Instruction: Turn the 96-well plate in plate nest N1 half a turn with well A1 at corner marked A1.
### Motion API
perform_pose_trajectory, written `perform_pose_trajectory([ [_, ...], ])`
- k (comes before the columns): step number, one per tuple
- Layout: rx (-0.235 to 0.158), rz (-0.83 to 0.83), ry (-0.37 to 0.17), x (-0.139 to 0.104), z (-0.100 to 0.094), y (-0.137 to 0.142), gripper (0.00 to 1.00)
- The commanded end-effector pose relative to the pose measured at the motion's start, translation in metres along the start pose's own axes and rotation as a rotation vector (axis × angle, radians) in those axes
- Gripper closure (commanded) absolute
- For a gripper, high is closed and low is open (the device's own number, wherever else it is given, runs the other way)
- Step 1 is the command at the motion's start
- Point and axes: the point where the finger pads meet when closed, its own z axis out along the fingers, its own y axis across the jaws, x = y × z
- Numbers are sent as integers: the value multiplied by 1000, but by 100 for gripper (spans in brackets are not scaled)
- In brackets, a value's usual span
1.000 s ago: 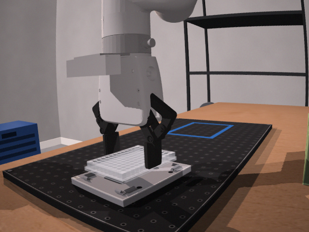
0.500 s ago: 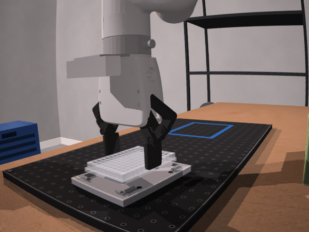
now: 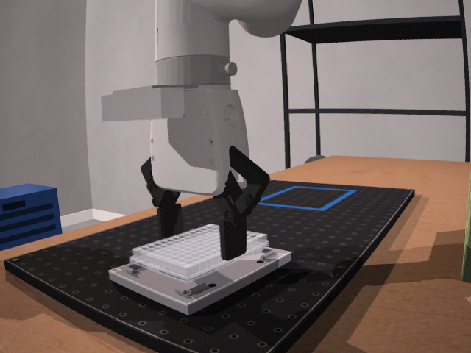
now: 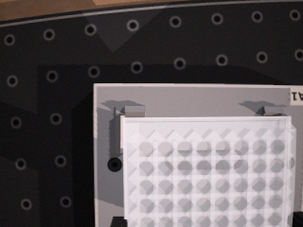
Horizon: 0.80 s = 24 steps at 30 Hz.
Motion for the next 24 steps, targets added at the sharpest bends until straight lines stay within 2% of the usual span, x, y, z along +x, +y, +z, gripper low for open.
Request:
perform_pose_trajectory([
  [1, 0, 0, 6, 1, -1, 1, 100],
  [24, 0, 0, 6, 1, 3, 1, 100],
])
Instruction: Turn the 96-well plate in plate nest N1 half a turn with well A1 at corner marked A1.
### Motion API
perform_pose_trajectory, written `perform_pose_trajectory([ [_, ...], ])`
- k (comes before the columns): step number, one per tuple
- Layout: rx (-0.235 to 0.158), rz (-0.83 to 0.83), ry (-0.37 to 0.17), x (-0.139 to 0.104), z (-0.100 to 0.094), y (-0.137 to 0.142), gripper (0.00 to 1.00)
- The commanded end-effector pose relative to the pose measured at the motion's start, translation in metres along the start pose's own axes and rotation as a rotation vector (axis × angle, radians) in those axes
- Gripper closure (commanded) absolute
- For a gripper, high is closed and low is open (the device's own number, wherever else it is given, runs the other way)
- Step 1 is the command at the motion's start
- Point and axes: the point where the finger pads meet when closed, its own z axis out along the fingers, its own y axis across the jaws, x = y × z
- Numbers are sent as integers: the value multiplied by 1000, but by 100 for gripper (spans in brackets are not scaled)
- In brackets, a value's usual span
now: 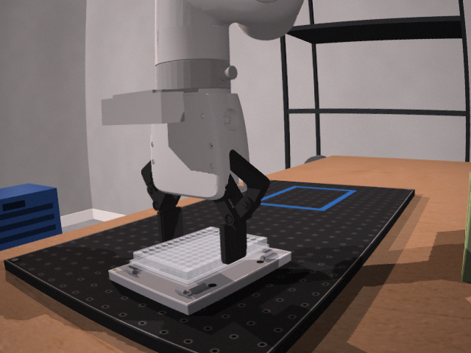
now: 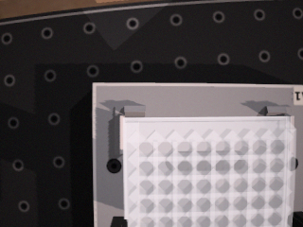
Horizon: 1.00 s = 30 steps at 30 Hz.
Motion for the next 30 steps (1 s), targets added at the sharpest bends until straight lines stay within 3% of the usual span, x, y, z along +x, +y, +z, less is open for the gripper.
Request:
perform_pose_trajectory([
  [1, 0, 0, 6, 1, -1, 1, 100],
  [24, 0, 0, 6, 1, 3, 1, 100],
  [25, 0, 0, 6, 1, 3, 1, 0],
  [30, 0, 0, 6, 1, 3, 1, 0],
])
